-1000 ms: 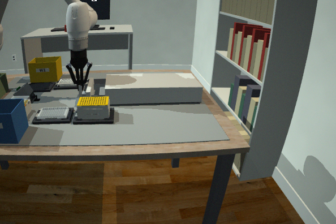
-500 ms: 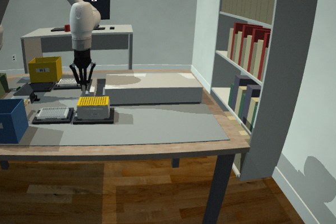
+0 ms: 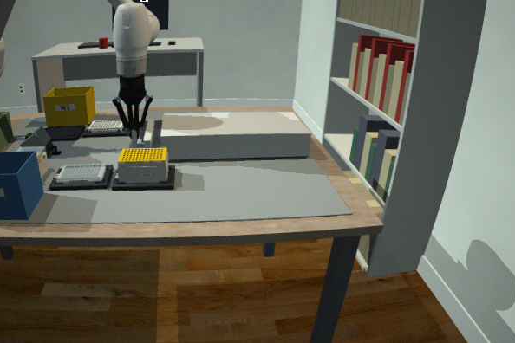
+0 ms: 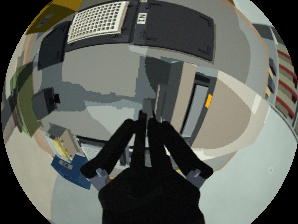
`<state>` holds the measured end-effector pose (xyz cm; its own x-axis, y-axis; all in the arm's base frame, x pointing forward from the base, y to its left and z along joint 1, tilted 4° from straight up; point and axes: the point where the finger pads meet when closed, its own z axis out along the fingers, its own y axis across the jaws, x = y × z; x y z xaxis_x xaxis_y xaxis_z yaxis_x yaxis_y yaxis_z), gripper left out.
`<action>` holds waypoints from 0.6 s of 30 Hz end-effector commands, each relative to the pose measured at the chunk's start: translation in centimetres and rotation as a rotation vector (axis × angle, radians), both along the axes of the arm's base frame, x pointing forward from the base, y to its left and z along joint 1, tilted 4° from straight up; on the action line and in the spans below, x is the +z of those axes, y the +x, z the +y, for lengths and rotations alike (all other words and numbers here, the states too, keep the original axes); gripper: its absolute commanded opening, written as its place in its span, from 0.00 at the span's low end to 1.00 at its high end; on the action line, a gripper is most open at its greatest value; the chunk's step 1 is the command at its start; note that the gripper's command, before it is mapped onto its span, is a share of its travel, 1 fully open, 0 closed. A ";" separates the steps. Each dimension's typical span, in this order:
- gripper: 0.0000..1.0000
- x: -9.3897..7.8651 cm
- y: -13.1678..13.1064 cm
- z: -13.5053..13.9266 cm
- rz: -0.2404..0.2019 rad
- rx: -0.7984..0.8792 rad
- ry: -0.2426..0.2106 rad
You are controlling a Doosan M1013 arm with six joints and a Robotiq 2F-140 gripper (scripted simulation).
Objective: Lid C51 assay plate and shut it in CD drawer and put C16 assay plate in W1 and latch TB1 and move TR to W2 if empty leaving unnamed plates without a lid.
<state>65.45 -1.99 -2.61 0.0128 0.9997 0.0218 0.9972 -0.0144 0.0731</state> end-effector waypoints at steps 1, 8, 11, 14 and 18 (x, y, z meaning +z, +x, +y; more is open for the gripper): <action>0.00 0.0 0.2 0.0 0.000 0.000 0.000; 0.00 0.1 1.1 0.0 0.000 0.000 0.000; 0.00 0.1 1.3 0.0 0.000 0.000 0.000; 0.00 0.1 1.7 0.0 0.000 0.000 0.000; 0.00 0.2 2.0 0.0 0.000 0.000 0.000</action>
<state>67.37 -2.02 -2.47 0.0128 0.9997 0.0218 0.9972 -0.0144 0.0731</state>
